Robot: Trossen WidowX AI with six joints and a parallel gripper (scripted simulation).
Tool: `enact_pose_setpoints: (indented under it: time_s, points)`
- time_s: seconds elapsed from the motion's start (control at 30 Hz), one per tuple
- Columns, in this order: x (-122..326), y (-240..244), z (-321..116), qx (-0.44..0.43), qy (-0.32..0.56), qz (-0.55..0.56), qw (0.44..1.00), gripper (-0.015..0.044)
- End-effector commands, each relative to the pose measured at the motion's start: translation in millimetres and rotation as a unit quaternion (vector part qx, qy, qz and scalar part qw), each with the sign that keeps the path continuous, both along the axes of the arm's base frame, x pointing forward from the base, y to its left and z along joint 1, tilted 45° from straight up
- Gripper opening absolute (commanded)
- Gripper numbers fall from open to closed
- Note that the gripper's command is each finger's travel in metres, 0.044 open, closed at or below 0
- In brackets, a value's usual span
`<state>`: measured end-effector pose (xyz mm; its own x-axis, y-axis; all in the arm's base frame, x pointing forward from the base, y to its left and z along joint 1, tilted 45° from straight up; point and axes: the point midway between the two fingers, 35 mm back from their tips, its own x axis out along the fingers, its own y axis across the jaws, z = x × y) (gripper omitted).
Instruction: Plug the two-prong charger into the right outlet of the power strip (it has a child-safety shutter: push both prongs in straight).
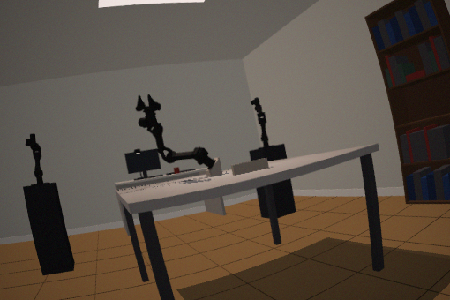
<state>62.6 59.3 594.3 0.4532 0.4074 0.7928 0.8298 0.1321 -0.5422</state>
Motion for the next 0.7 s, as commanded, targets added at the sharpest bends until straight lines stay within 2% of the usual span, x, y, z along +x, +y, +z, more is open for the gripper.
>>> enact_pose_setpoints:
  time_s: [0.0, 0.67]
  points:
    - [30, 8, -9, 0.001, 0.050, 0.007, 0.999, 0.0440]
    - [153, 54, -76, 0.047, 0.315, 0.089, 0.944, 0.0440]
